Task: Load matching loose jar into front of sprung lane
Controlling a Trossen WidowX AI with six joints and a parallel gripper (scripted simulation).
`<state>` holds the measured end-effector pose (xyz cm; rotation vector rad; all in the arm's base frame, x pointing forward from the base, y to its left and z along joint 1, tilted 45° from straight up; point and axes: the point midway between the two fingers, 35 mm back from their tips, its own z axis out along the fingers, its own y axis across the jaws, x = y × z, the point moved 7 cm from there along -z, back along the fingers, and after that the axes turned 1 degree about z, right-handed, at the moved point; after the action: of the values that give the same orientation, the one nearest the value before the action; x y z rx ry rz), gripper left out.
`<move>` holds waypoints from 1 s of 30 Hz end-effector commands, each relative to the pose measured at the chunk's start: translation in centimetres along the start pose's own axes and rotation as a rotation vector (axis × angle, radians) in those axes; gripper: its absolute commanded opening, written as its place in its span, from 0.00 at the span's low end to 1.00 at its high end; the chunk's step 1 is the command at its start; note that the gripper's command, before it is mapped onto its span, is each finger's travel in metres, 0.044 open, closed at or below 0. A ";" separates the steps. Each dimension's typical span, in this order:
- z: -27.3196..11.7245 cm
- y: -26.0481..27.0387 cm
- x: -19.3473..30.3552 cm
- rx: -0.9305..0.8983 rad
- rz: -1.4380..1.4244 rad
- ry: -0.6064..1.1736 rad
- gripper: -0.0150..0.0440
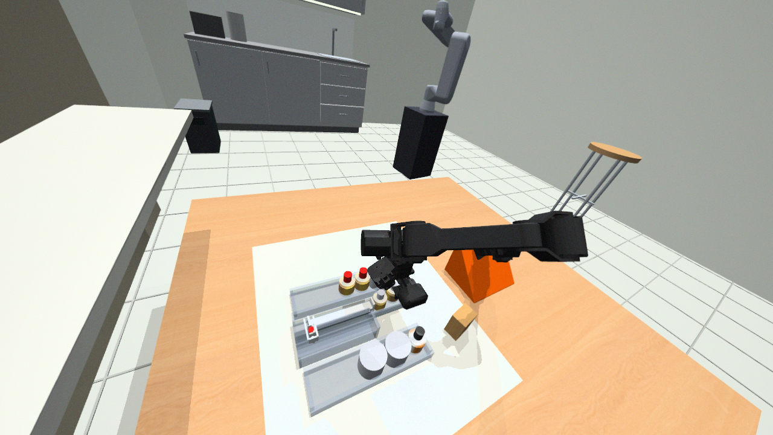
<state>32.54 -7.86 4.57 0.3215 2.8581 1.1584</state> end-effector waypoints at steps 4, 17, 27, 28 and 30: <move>0.2 0.1 -0.4 -0.007 -0.011 -0.015 0.25; 0.6 0.2 -0.3 -0.007 -0.011 -0.015 0.25; 0.9 0.2 -0.3 -0.007 -0.011 -0.015 0.25; 0.9 0.2 -0.3 -0.007 -0.011 -0.015 0.25; 1.0 0.2 -0.3 -0.007 -0.011 -0.015 0.25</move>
<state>32.62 -7.22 4.01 0.3216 2.8579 1.1545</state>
